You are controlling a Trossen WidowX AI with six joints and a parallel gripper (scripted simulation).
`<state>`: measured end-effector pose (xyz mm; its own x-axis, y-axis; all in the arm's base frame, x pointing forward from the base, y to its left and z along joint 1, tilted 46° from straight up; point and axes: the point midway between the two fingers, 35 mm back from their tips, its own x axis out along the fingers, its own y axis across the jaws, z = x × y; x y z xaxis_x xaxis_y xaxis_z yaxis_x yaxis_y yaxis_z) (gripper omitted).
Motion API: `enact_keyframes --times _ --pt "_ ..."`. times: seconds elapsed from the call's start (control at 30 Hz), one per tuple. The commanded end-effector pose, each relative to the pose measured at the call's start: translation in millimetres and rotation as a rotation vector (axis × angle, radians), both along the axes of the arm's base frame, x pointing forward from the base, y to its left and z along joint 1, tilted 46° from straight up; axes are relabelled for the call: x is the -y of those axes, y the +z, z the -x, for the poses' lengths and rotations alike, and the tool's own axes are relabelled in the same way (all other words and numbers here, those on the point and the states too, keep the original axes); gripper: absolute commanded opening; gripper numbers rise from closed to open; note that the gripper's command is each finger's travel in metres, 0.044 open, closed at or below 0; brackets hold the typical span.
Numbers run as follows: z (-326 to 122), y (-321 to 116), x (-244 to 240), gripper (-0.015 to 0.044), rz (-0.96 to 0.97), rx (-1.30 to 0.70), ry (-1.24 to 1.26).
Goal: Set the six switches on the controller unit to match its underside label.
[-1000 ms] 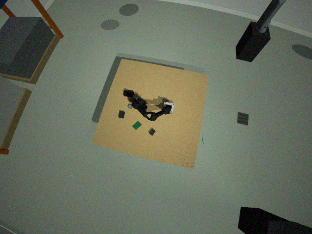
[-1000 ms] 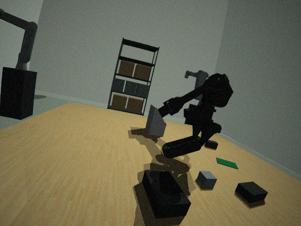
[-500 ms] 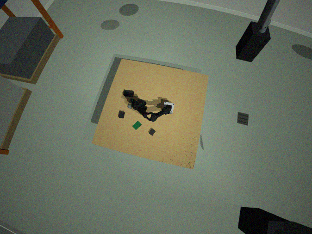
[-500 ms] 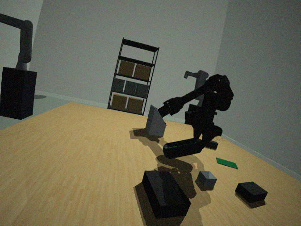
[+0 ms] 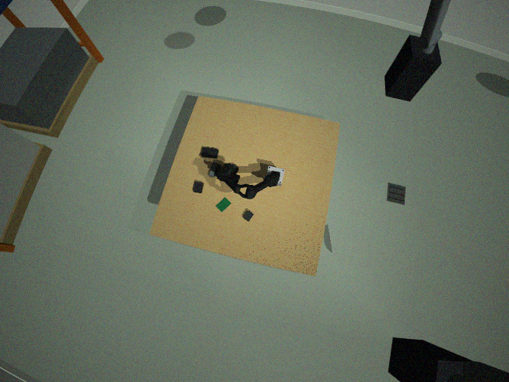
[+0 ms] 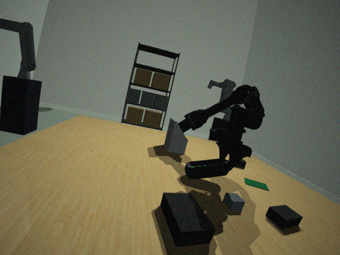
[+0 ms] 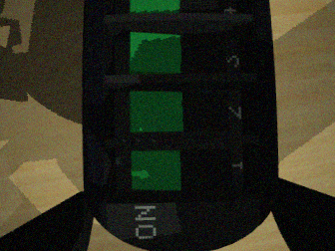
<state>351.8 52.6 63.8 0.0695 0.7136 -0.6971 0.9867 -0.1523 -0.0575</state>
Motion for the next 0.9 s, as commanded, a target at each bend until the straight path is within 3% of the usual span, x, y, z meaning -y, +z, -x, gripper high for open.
enact_keyframes --times 0.0,0.87 --pt "3 -3 -3 0.0338 0.0 -0.017 -0.006" --pt "1 -13 -19 0.0338 -0.001 -0.016 -0.006"
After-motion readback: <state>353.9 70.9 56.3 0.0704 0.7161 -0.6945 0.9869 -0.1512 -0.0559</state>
